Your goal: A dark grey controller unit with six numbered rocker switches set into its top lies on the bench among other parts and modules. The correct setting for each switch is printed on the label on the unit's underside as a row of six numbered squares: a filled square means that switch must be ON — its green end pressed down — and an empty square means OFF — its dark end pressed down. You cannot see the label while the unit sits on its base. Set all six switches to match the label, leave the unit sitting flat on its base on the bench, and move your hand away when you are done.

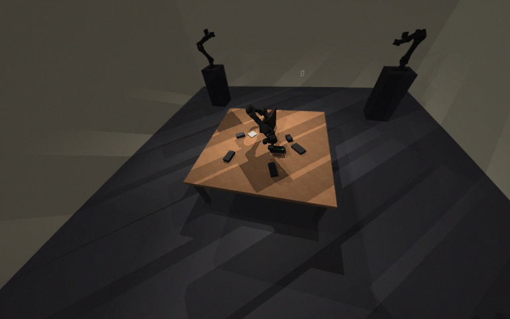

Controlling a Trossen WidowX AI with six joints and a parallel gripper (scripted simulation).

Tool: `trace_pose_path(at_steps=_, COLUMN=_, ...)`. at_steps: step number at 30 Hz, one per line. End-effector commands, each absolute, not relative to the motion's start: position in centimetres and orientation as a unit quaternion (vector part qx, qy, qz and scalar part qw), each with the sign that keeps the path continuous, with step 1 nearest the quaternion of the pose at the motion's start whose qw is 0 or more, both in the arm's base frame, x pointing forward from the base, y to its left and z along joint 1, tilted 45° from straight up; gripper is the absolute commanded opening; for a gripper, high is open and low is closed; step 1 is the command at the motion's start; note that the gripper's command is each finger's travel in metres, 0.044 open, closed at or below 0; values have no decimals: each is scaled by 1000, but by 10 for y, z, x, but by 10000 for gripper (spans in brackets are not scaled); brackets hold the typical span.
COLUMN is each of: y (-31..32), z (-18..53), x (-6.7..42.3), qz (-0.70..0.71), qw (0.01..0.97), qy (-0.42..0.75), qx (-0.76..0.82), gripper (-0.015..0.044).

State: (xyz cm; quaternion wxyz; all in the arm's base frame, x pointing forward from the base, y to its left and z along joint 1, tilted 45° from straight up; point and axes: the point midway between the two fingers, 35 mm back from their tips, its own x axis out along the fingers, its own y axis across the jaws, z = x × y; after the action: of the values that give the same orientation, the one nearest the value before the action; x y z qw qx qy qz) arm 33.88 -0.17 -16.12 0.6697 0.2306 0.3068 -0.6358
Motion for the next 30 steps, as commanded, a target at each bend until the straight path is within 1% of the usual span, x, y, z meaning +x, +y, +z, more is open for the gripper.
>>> trace_pose_path(at_steps=1, y=-1, z=-163, x=330, qz=-637, qw=667, qy=314, qx=227, gripper=0)
trace_pose_path(at_steps=24, y=1, z=-165, x=311, qz=-637, qw=667, qy=315, qx=226, gripper=0)
trace_pose_path(at_steps=30, y=0, z=-163, x=317, qz=-636, qw=670, qy=308, qx=230, gripper=157)
